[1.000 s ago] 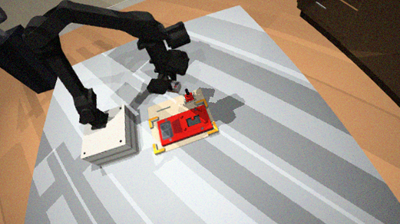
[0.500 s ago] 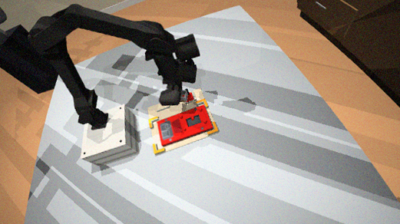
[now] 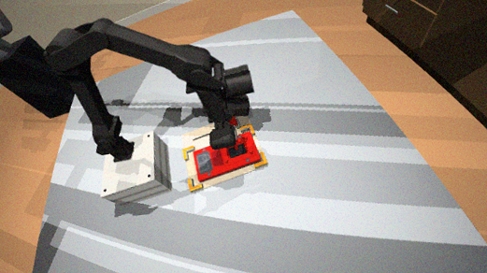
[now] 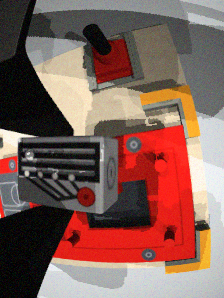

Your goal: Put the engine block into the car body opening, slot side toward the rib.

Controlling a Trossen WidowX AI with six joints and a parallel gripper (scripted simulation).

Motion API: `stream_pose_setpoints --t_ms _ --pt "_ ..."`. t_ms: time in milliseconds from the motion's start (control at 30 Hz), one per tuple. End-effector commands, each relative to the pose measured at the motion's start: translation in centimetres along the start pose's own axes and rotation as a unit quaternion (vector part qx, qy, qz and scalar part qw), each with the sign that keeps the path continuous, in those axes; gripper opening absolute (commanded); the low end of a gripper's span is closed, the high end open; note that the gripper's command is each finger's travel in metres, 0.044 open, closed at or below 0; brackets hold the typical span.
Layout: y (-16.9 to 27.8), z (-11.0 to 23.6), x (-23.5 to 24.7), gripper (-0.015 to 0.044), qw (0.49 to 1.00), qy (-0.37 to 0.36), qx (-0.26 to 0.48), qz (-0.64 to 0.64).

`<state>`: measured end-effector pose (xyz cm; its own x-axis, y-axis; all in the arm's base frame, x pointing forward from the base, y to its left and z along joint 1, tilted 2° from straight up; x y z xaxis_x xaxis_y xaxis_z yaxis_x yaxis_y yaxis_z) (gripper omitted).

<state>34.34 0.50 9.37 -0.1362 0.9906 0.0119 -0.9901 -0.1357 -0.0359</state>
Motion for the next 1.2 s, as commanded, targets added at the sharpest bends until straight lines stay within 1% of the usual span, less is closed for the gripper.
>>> stream_pose_setpoints --t_ms 0,300,500,800,967,1167 --pt "-0.4 -0.4 -1.3 0.0 0.999 -0.002 -0.004 0.032" --pt "-0.9 -1.3 -3.5 0.0 0.996 -0.001 -0.006 0.084" --pt "-0.9 -1.3 -3.5 0.0157 0.995 -0.001 -0.006 0.099" --pt "-0.9 -1.3 -3.5 0.0159 0.995 -0.001 -0.006 0.104" --pt "-0.9 -1.3 -3.5 0.0159 0.997 -0.001 -0.006 0.077" --pt "-0.9 -1.3 -3.5 0.0159 0.997 -0.001 -0.006 0.075"
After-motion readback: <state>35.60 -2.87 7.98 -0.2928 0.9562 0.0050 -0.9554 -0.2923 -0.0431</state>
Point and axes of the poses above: the point midway between the two fingers, 35 mm back from their tips, its own z axis back along the fingers, its own x axis across the jaws, y = z × x, the point moved 7 cm from there along z, back along the fingers, and after that the axes turned 7 degrees about z, right-handed, at the moved point
